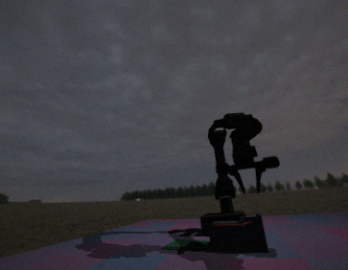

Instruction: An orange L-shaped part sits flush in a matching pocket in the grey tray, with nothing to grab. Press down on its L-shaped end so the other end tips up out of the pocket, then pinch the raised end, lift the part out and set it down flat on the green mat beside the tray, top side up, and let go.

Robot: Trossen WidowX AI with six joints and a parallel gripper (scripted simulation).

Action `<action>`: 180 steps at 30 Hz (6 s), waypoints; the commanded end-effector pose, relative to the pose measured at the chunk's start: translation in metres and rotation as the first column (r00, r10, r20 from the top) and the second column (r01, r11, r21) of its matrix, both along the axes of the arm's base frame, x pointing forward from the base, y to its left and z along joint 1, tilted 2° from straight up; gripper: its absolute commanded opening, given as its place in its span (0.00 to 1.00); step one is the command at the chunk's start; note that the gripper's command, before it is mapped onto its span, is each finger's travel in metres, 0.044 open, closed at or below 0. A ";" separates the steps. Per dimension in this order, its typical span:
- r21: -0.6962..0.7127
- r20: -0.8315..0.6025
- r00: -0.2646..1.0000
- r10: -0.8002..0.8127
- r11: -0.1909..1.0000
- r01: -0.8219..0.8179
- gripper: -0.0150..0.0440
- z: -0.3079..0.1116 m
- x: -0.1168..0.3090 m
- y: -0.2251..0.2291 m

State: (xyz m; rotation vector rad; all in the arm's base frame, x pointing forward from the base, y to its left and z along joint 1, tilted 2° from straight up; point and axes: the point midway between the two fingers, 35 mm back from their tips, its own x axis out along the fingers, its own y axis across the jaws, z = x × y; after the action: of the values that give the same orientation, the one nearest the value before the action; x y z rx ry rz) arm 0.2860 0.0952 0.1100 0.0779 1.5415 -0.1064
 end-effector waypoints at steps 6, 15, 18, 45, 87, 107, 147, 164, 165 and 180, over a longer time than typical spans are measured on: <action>-0.001 -0.019 0.999 0.028 1.000 -0.028 0.56 -0.024 -0.002 0.003; -0.001 -0.020 0.999 0.028 1.000 -0.028 0.56 -0.076 -0.004 0.001; -0.001 -0.020 0.999 0.028 1.000 -0.028 0.56 -0.077 -0.004 0.001; -0.001 -0.020 0.999 0.028 1.000 -0.028 0.56 -0.112 -0.004 0.000; -0.001 -0.019 0.999 0.028 1.000 -0.028 0.56 -0.002 -0.004 0.003; 0.007 -0.006 1.000 0.023 1.000 -0.023 0.56 -0.005 -0.002 0.005; 0.013 -0.054 -0.028 0.998 -0.027 -1.000 0.73 0.000 0.000 -0.077; 0.013 -0.055 -0.028 0.998 -0.027 -1.000 0.73 -0.036 0.001 -0.078; 0.013 -0.055 -0.028 0.998 -0.027 -1.000 0.73 -0.038 0.001 -0.078; 0.013 -0.055 -0.028 0.998 -0.027 -1.000 0.73 -0.062 0.001 -0.079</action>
State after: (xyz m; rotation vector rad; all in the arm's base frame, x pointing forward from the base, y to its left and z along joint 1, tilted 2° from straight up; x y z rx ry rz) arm 0.2881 0.0172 0.0540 -1.1626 1.2616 1.1192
